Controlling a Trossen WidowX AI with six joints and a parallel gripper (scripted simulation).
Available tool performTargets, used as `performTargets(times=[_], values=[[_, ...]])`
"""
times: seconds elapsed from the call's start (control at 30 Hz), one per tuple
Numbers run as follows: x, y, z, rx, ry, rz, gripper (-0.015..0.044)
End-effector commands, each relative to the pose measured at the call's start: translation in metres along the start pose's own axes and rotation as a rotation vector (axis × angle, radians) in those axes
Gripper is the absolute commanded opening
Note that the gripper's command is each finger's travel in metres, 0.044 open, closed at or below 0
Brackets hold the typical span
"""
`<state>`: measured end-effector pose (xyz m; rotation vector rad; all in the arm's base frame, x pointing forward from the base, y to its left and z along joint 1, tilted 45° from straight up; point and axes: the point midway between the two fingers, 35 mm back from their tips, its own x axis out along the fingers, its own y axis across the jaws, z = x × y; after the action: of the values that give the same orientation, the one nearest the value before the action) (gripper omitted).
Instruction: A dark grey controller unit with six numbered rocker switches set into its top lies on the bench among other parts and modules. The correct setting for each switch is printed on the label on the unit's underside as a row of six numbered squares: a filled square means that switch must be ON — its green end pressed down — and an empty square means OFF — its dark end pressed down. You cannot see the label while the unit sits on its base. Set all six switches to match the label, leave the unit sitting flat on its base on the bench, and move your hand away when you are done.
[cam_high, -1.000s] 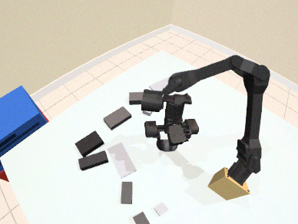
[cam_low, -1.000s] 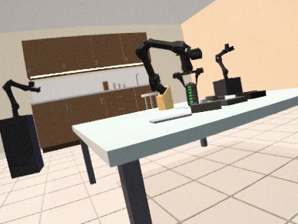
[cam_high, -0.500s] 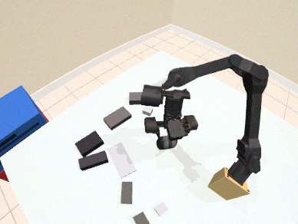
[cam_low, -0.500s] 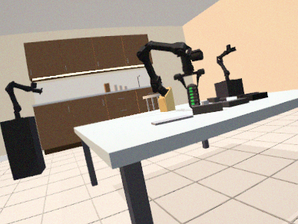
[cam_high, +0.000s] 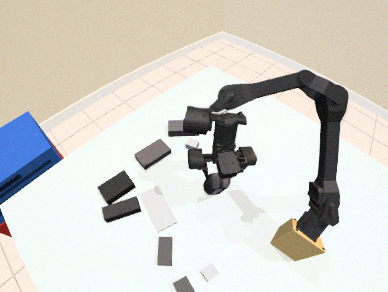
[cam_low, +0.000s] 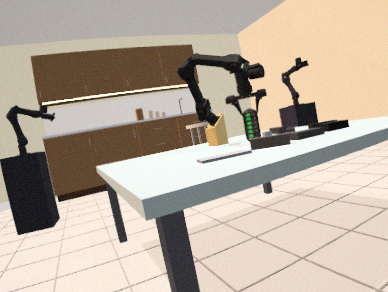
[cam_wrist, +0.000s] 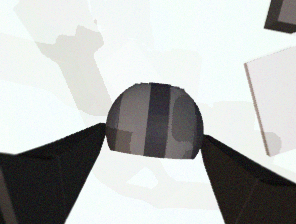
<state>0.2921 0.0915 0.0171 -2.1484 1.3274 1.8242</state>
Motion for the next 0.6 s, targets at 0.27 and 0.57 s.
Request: performTargets(times=[0.27,0.57], values=[[-0.003,0.0,-0.015,0.004,0.044,0.0,0.0338],[-0.005,0.0,-0.021,0.004,0.065,0.0,0.0338]])
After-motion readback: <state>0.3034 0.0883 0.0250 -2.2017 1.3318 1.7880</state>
